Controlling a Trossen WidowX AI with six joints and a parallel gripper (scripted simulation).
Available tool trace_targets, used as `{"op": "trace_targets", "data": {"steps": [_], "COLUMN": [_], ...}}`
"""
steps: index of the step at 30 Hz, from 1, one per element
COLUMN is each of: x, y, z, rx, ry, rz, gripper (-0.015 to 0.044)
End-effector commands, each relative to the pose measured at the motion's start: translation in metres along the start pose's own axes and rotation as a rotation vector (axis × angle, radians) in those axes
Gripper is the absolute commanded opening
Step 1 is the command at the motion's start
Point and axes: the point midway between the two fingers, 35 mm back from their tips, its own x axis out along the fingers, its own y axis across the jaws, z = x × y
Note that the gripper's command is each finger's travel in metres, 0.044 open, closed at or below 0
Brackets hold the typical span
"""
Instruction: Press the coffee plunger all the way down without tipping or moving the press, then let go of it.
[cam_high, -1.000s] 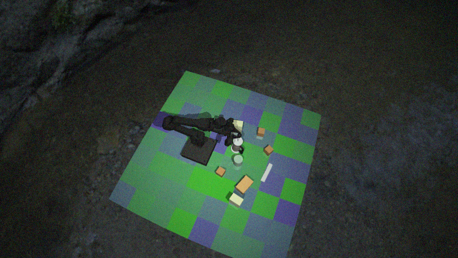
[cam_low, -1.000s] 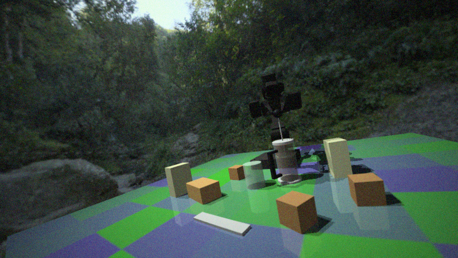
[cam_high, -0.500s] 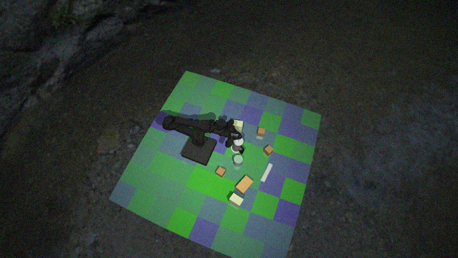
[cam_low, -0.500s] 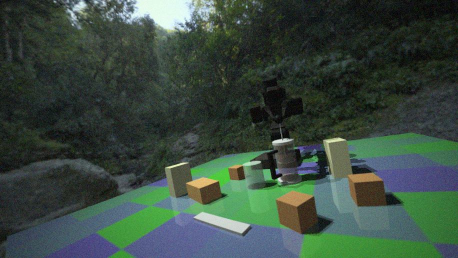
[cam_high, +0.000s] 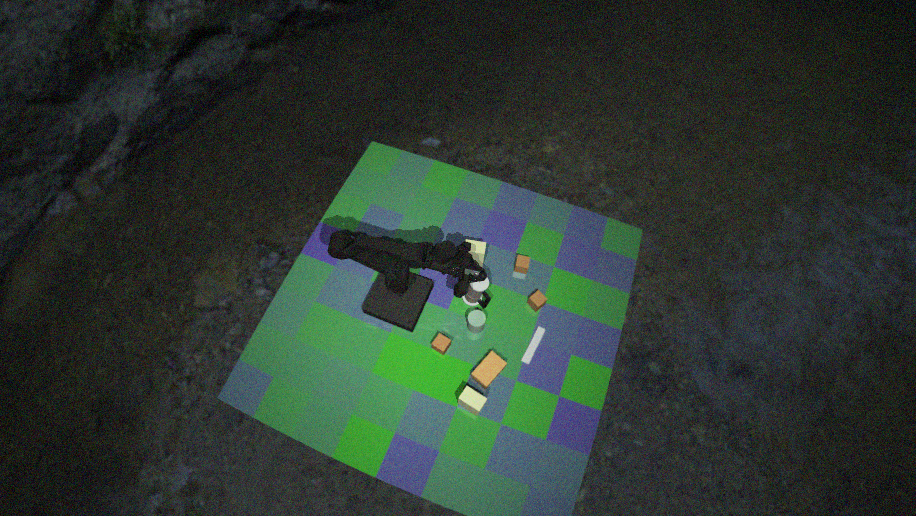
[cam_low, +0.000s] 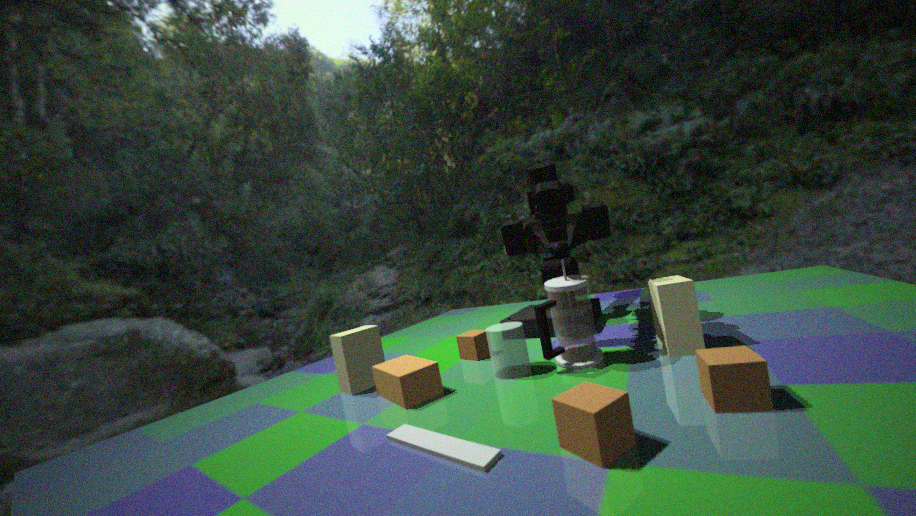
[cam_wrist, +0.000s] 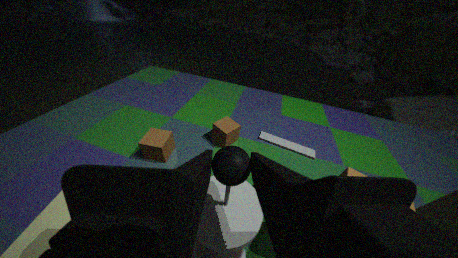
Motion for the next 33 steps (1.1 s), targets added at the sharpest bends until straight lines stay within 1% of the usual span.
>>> {"op": "trace_targets", "data": {"steps": [1, 33], "x": [0.0083, 0.0162], "y": [0.0, 0.0003], "z": [-0.0237, -0.0164], "rx": [0.005, 0.005], "ry": [0.076, 0.075], "rz": [-0.002, -0.002], "gripper": [0.0118, 0.0118]}}
